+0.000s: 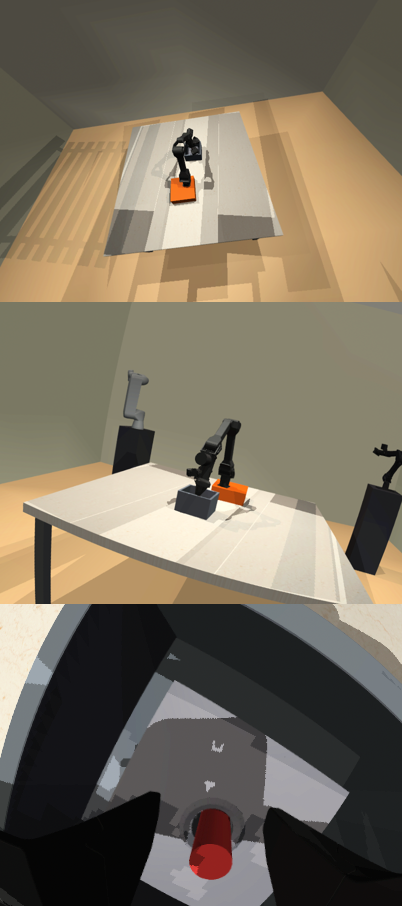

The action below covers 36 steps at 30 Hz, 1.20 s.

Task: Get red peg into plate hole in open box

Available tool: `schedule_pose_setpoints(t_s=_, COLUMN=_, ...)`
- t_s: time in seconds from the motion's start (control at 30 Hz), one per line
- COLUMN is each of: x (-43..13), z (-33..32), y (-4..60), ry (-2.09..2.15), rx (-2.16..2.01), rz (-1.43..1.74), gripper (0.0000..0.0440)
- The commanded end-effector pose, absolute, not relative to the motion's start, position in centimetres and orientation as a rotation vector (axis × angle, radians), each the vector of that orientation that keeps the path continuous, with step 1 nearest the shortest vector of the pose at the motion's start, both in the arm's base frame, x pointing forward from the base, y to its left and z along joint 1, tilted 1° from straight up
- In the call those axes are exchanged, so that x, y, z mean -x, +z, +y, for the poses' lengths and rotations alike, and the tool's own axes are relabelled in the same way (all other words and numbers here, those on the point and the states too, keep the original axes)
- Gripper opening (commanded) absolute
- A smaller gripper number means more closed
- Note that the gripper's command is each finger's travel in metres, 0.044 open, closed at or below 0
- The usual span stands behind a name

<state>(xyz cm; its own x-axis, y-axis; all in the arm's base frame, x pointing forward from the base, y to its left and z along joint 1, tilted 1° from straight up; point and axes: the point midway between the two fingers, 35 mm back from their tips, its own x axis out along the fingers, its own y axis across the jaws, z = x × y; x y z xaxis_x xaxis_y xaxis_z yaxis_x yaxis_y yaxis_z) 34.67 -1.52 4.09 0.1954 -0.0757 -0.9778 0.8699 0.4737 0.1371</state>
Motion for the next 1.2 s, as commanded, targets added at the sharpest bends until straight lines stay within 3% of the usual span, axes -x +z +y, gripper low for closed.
schedule_pose_setpoints(t_s=0.0, x=-35.9, z=-2.1, y=4.2, ry=-0.782, rx=-0.826, rz=1.187, gripper=0.0293)
schedule_pose_setpoints(t_s=0.27, x=-38.4, z=-3.4, y=4.8, ry=-0.765, rx=-0.808, rz=1.16, gripper=0.044)
schedule_pose_setpoints(t_s=1.17, x=-42.3, z=-6.9, y=7.0, ry=-0.766, rx=-0.828, rz=1.017, gripper=0.044)
